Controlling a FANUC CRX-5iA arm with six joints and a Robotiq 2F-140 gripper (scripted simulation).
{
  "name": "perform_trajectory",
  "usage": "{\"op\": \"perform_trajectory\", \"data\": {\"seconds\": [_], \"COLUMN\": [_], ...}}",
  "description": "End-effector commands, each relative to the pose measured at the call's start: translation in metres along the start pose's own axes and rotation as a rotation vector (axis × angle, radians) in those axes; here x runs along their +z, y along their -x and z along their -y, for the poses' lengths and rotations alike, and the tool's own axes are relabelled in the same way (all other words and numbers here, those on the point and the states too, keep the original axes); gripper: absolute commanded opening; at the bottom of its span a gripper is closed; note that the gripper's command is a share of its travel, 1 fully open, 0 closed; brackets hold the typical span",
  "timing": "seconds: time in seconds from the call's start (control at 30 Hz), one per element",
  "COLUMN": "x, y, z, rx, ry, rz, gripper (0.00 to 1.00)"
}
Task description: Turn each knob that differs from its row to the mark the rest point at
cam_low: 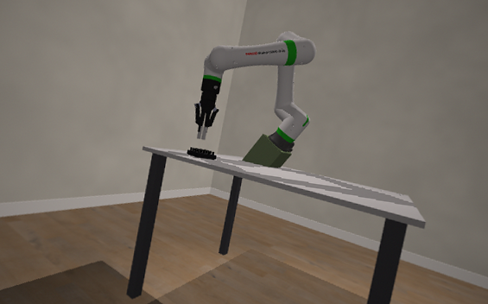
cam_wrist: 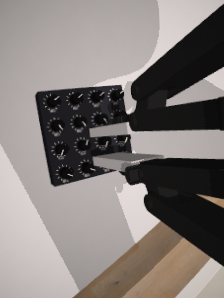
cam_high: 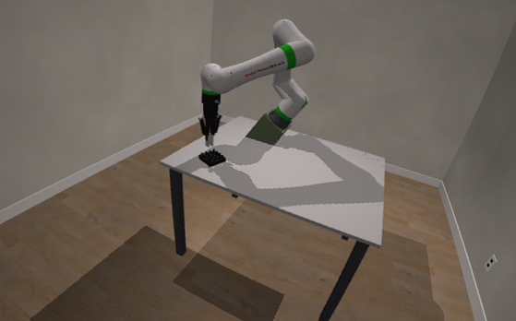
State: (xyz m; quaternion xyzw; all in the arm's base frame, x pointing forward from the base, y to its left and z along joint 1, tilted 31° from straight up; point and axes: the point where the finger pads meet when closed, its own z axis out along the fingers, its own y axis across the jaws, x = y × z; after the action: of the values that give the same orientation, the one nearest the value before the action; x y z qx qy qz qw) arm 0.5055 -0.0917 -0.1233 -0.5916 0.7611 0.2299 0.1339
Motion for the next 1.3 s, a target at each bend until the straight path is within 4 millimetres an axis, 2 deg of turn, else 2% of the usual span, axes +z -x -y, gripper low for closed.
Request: {"op": "perform_trajectory", "data": {"seconds": [0.0, 0.6, 1.27], "x": [0.0, 0.004, 0.025], "y": [0.0, 0.0, 0.0], "z": [0.0, 0.0, 0.0], "rx": [0.0, 0.0, 0.0], "ry": [0.0, 0.0, 0.0], "rz": [0.0, 0.0, 0.0], "gripper": [0.12, 0.12, 0.12]}}
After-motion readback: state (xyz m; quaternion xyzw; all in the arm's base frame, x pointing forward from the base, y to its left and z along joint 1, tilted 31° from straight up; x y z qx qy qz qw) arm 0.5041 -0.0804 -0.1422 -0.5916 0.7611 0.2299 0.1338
